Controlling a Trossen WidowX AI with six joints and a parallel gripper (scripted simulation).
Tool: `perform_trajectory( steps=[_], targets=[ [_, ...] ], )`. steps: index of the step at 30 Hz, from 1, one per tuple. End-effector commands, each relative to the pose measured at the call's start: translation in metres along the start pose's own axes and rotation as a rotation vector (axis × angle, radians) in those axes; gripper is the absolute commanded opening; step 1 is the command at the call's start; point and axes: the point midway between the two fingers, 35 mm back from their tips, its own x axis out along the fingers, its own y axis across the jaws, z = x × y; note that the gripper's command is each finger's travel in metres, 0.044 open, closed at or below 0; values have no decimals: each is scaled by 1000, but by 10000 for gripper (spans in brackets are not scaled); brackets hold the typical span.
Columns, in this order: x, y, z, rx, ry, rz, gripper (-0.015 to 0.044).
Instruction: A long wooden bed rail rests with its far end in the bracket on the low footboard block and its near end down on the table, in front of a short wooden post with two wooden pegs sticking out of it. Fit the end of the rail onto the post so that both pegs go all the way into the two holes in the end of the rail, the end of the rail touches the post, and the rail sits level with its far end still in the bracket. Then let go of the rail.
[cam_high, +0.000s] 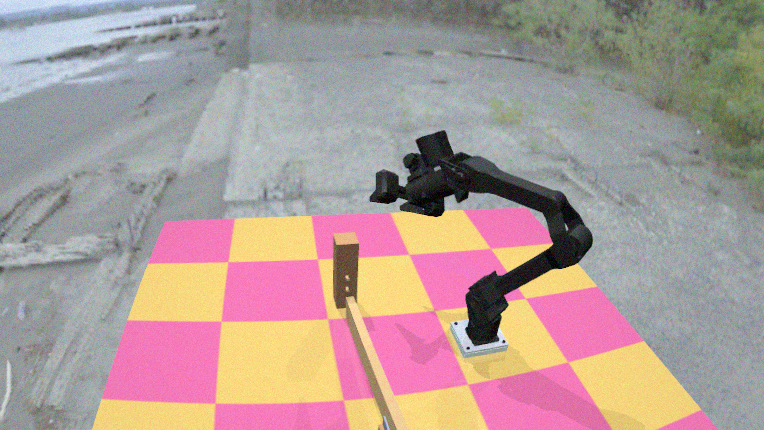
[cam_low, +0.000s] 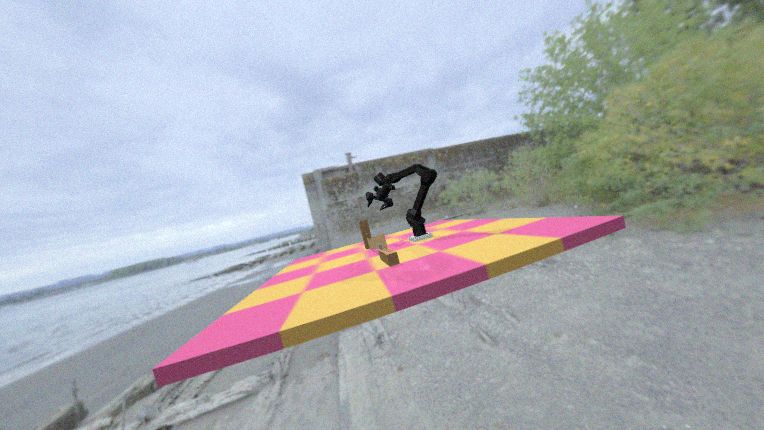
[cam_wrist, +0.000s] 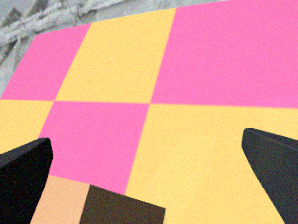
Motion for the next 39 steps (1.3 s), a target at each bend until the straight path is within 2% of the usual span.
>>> perform_trajectory(
  steps=[1, 12, 14, 21, 29, 35, 39],
  targets=[
    [14, 58, -48, -687, 229, 142, 440],
    [20, 107, -101, -1392, 359, 371, 440],
    [23, 115, -109, -1614, 345, 417, 440],
    [25, 112, -155, -2047, 491, 607, 440],
    [16, 102, -201, -2439, 652, 897, 440],
    [7, 97, -233, -2696, 759, 1188, 440],
    [7, 97, -234, -2702, 761, 1196, 440]
  ],
)
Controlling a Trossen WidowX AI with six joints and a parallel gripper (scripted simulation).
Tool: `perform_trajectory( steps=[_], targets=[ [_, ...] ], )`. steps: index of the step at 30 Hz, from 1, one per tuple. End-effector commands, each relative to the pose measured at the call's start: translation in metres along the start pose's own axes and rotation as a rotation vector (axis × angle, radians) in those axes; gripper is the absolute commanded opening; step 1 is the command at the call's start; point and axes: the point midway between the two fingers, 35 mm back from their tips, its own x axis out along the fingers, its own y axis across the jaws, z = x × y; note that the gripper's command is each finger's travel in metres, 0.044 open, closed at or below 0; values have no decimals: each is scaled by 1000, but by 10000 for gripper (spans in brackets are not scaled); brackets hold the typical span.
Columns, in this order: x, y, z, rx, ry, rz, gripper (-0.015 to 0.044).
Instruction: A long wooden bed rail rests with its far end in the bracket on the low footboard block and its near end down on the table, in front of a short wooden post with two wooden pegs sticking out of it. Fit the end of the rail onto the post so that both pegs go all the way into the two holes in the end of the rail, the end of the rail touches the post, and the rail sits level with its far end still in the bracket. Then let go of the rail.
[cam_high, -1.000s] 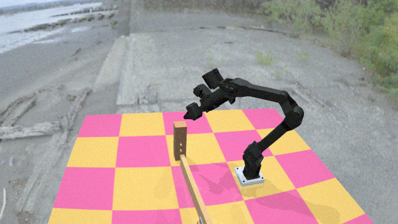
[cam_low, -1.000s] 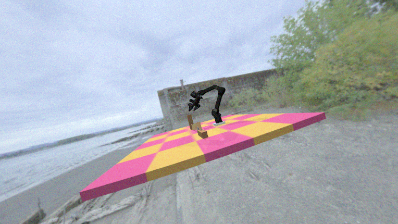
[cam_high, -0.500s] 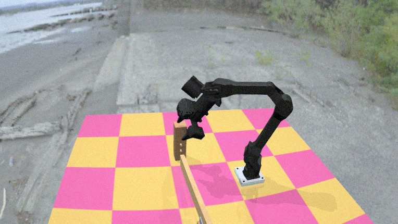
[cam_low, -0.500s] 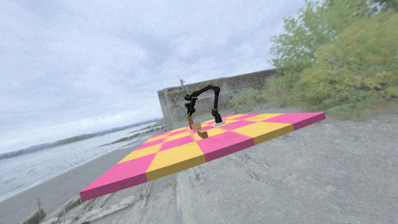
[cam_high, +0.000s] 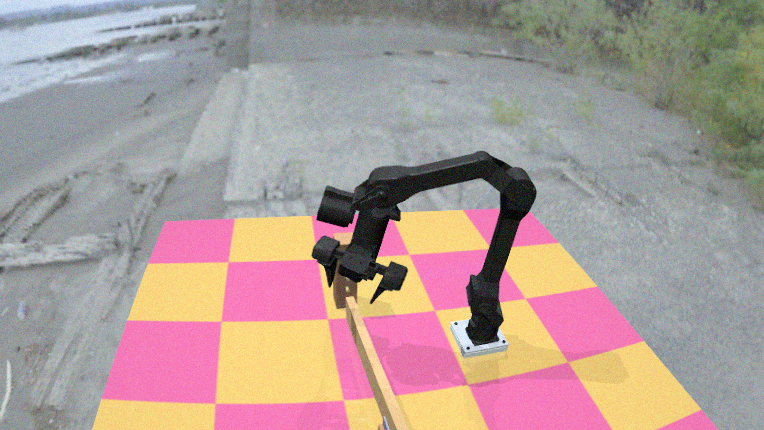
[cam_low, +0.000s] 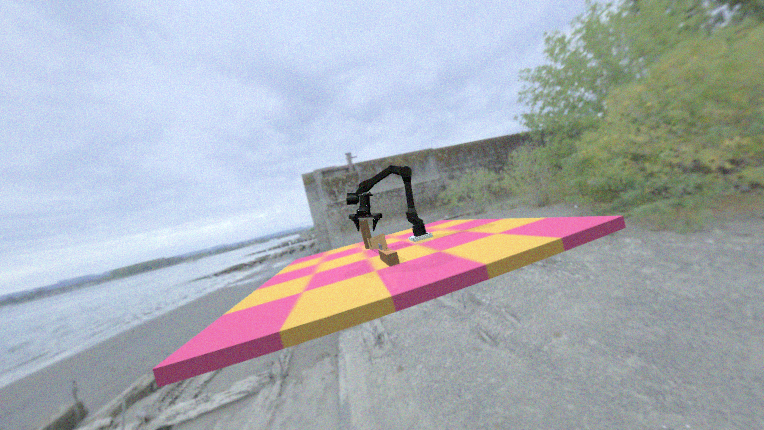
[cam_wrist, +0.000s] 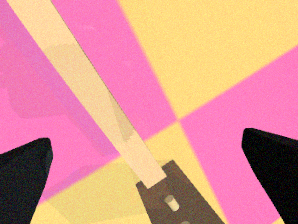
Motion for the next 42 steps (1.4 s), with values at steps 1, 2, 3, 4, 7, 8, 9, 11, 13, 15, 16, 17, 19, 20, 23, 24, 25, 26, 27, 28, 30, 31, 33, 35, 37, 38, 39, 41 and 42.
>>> perform_trajectory(
  steps=[1, 2, 3, 4, 7, 8, 9, 11, 13, 15, 16, 17, 19, 20, 23, 24, 25, 26, 27, 28, 30, 31, 33, 35, 37, 38, 39, 41, 42],
  targets=[
    [20, 24, 29, -497, -14, 209, 440],
    [20, 24, 29, -497, -14, 209, 440],
    [20, 24, 29, -497, -14, 209, 440],
    [20, 25, 28, -497, -14, 209, 440],
    [20, 25, 28, -497, -14, 209, 440],
    [20, 25, 28, -497, -14, 209, 440],
    [20, 25, 28, -497, -14, 209, 440],
    [20, 25, 28, -497, -14, 209, 440],
    [20, 25, 28, -497, -14, 209, 440],
    [20, 26, 27, -497, -14, 209, 440],
    [21, 26, 27, -497, -14, 209, 440],
    [22, 26, 27, -497, -14, 209, 440],
    [25, 26, 27, -497, -14, 209, 440],
    [27, 26, 27, -497, -14, 209, 440],
    [32, 27, 27, -497, -14, 209, 440],
    [34, 27, 27, -497, -14, 209, 440],
    [35, 27, 27, -497, -14, 209, 440],
    [37, 27, 27, -497, -14, 209, 440],
    [38, 28, 27, -497, -14, 209, 440],
    [40, 28, 27, -497, -14, 209, 440],
    [43, 28, 27, -497, -14, 209, 440],
    [45, 29, 27, -497, -14, 209, 440],
    [48, 29, 27, -497, -14, 209, 440],
    [51, 30, 27, -497, -14, 209, 440],
    [54, 31, 27, -497, -14, 209, 440],
    [56, 31, 27, -497, -14, 209, 440],
    [57, 31, 27, -497, -14, 209, 440],
    [61, 32, 26, -497, -14, 209, 440],
    [62, 32, 26, -497, -14, 209, 440]
  ],
)
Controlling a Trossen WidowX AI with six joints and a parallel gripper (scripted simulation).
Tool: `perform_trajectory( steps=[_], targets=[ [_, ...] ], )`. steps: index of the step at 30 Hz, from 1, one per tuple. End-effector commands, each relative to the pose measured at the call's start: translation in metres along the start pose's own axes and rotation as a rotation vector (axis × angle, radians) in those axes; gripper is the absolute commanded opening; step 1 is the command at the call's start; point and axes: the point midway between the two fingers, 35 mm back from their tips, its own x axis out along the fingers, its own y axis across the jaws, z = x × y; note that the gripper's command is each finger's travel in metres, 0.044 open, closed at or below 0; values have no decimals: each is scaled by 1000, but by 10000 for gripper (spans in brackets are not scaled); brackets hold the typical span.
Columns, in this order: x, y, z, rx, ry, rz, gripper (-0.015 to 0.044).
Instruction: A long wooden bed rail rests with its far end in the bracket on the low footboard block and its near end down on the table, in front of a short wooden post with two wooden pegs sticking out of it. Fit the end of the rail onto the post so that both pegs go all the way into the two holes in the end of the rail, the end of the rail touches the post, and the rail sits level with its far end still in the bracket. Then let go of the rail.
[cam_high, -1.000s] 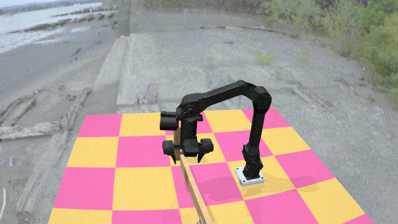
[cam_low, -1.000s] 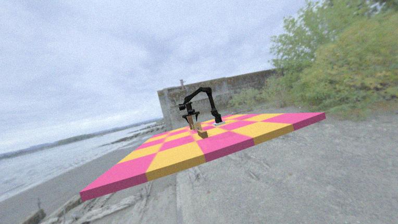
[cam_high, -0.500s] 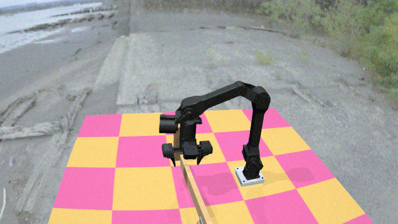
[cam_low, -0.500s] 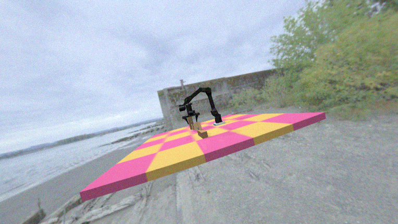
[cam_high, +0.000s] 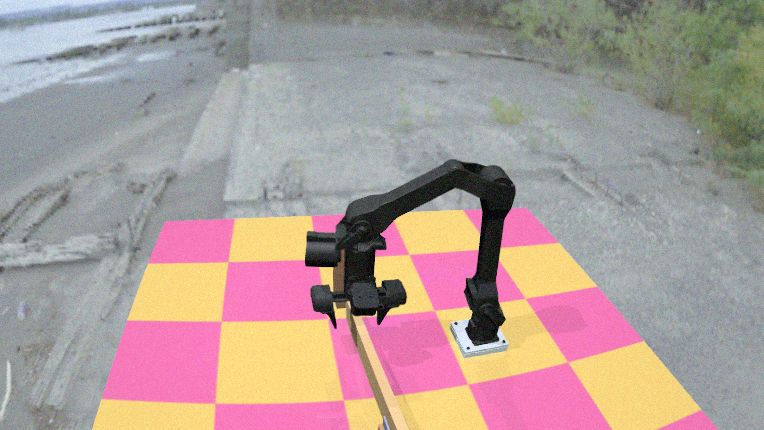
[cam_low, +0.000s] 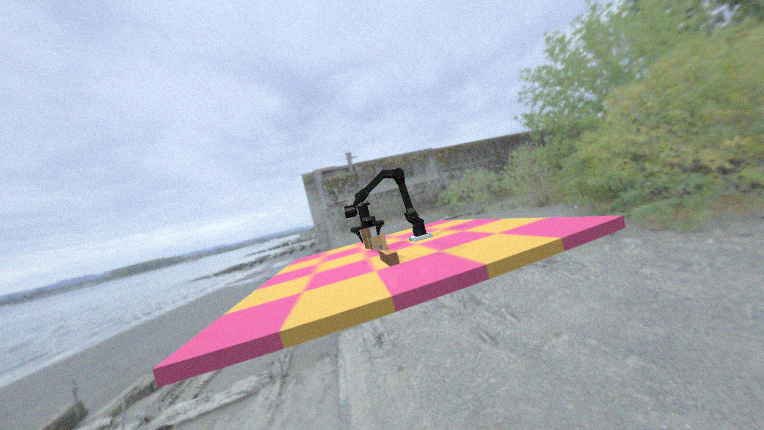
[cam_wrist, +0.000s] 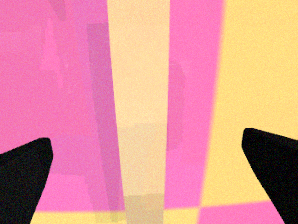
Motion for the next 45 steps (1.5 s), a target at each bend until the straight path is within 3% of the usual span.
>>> perform_trajectory(
  steps=[1, 19, 34, 45],
  targets=[
    [9, 1, 1, -5, -4, 5, 440],
    [35, 4, 1, -5, -4, 5, 440],
    [35, 4, 1, -5, -4, 5, 46],
    [35, 4, 1, -5, -4, 5, 0]
  ],
)
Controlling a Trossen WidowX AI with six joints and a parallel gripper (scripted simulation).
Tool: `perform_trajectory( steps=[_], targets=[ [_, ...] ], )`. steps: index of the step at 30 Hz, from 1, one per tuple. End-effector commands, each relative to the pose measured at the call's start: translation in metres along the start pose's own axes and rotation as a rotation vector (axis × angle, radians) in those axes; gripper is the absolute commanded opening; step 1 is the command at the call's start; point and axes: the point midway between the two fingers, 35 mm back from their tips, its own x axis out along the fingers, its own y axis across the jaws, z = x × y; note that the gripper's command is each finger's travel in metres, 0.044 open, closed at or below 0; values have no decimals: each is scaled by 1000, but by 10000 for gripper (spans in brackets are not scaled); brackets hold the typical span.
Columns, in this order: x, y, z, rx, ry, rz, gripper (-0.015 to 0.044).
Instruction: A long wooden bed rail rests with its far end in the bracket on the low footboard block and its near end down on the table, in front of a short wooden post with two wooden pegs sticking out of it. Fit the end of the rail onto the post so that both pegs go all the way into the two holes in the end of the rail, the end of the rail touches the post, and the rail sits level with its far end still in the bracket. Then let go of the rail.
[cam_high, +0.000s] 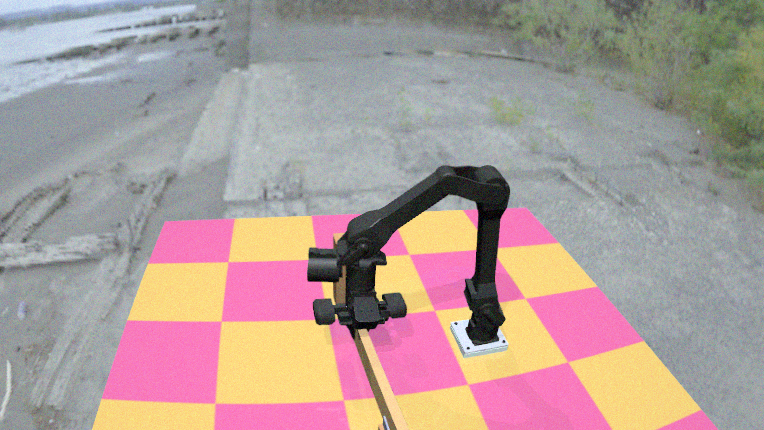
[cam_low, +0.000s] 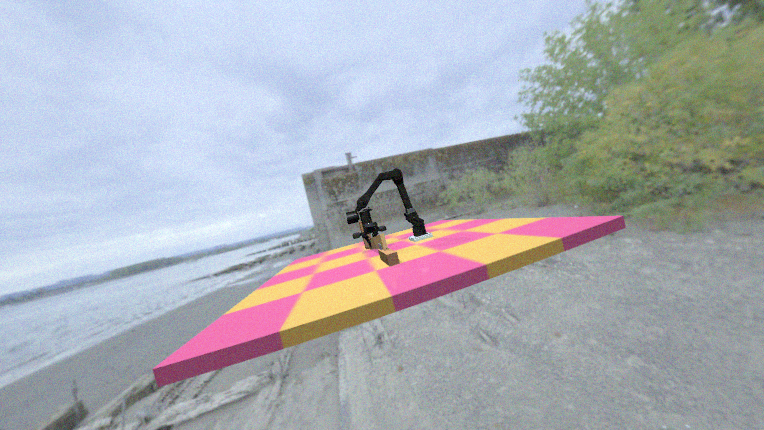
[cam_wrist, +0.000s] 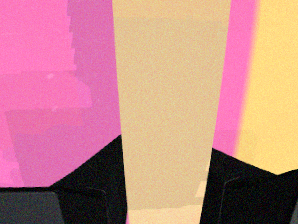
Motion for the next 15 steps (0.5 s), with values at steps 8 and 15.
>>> perform_trajectory(
  steps=[8, 15],
  targets=[
    [0, 0, 0, -3, -3, 0, 0],
    [-3, 0, 0, -3, -3, 0, 0]
  ],
)
